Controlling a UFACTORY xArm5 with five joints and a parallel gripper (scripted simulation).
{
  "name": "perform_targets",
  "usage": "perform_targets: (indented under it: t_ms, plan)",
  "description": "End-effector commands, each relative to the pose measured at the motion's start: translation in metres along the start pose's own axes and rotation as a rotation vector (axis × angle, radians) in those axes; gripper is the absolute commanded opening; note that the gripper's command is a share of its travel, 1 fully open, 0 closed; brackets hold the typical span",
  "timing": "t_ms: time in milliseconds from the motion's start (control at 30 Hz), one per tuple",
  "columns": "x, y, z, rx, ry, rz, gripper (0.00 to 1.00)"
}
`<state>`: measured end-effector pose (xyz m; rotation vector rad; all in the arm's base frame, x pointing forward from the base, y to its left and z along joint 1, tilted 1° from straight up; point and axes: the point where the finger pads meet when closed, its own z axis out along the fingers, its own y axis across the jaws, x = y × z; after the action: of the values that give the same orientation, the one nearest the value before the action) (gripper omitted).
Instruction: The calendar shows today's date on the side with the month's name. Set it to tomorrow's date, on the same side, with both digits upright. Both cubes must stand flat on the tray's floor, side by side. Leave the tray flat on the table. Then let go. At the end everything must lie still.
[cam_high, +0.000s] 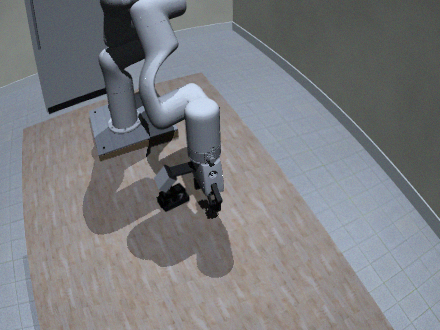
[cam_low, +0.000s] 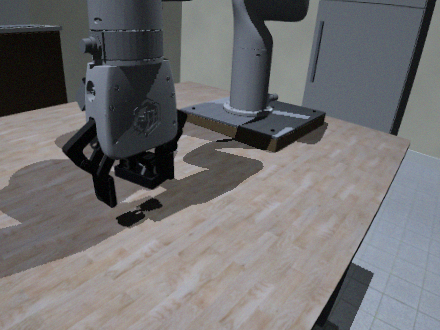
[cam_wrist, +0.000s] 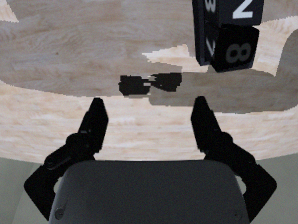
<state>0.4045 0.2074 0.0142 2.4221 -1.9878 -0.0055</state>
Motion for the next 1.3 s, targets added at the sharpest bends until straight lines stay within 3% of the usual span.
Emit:
perform_targets:
  t_ms: [0, 400, 567, 1267]
  plan:
    - [-0.001, -0.001, -0.015, 0.005, -0.001, 0.000, 1.00]
    - [-0.003, -0.002, -0.021, 0.005, -0.002, 0.076, 1.00]
    - [-0.006, -0.002, -0.021, 0.005, -0.002, 0.239, 1.00]
    - [-0.013, -0.003, -0.021, 0.004, -0.003, 0.545, 1.00]
